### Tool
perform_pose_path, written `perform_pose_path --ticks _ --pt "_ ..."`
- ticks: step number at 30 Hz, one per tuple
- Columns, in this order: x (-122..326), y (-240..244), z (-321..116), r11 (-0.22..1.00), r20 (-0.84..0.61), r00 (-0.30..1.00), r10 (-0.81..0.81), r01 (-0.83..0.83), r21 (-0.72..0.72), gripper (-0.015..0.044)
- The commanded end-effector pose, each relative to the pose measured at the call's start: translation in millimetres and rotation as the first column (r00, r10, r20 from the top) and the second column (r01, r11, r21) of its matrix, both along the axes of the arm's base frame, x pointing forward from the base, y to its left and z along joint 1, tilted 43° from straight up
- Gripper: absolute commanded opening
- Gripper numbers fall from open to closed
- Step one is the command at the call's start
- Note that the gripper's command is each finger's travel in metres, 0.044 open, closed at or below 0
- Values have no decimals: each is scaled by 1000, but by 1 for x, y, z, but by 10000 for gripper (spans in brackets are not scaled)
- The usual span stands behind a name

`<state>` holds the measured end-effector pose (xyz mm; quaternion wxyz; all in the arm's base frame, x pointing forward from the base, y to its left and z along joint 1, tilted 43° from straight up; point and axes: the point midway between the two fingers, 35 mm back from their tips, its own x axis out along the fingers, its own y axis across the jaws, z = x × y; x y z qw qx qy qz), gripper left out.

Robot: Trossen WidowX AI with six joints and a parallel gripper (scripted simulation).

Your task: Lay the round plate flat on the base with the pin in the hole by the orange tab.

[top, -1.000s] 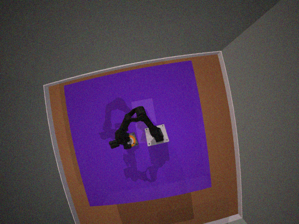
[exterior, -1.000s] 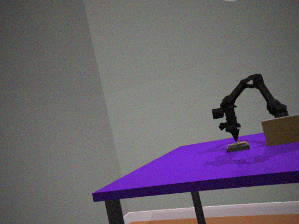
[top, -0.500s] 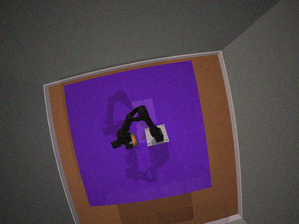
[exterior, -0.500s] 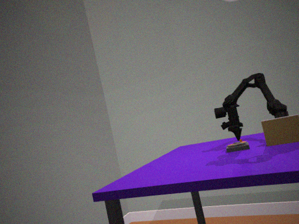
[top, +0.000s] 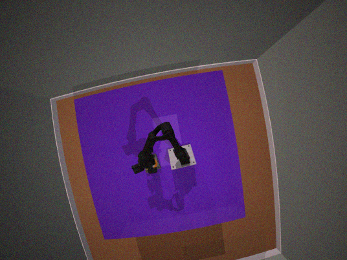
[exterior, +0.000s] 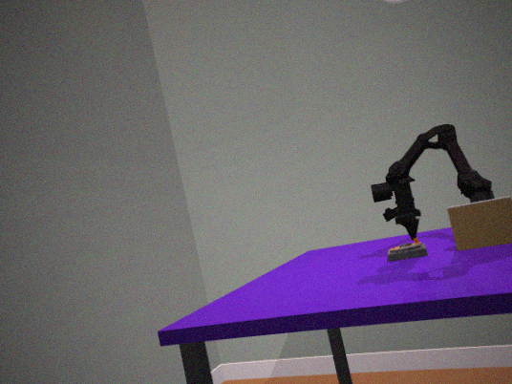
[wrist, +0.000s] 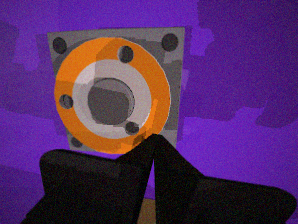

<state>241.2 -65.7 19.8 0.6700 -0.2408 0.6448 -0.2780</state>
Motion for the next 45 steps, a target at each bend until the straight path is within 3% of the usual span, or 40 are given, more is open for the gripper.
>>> perform_pose_path --ticks 1,34,45 --pt "-9 3 -3 1000 -4 1000 -3 3 5 0" --pt "-24 21 -19 1000 -5 1000 -3 3 6 0" --pt "-27 49 12 1000 -6 1000 -2 3 9 0"
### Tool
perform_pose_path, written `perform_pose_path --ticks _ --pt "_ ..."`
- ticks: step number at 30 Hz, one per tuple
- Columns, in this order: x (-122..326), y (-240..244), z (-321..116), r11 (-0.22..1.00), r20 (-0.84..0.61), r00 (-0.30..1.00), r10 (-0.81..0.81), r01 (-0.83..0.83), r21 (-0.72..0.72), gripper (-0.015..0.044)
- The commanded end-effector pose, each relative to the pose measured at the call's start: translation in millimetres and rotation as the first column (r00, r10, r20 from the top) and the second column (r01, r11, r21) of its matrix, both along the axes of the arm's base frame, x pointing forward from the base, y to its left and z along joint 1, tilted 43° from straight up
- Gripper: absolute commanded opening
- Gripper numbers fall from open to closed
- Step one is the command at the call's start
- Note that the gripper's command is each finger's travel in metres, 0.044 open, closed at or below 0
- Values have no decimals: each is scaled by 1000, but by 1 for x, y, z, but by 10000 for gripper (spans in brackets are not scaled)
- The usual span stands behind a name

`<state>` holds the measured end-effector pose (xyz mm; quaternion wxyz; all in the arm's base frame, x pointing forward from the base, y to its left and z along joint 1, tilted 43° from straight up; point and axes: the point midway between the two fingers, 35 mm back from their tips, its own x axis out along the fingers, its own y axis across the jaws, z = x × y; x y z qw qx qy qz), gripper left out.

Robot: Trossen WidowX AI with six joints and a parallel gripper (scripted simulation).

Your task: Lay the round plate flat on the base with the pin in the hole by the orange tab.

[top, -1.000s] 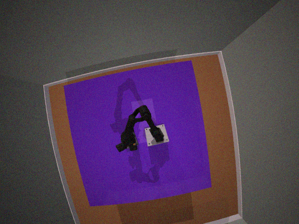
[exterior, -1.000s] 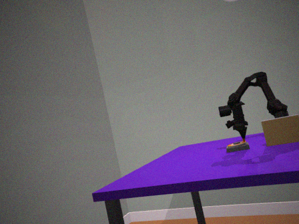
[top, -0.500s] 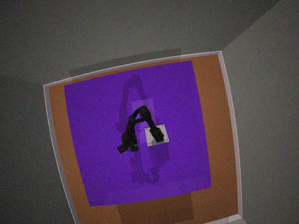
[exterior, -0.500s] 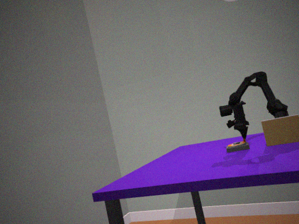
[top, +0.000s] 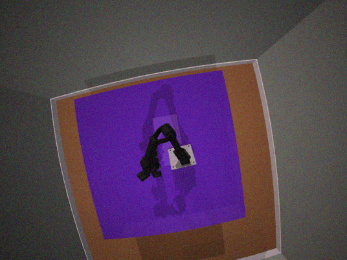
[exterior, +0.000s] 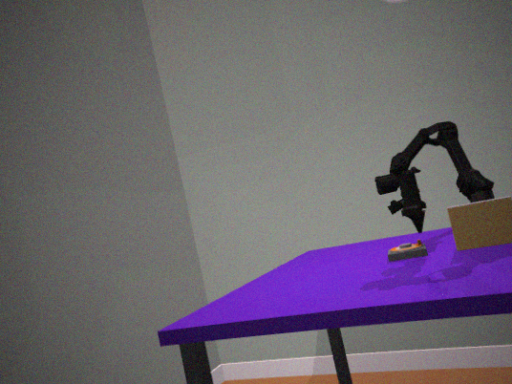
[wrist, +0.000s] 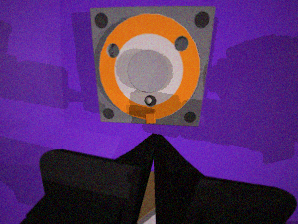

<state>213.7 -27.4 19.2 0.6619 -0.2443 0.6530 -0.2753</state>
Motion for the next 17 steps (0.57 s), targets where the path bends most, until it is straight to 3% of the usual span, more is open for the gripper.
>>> perform_pose_path --ticks 1,17 --pt "0 12 14 1000 19 1000 -2 2 9 0" --pt "-1 7 6 1000 3 1000 3 -3 1 0"
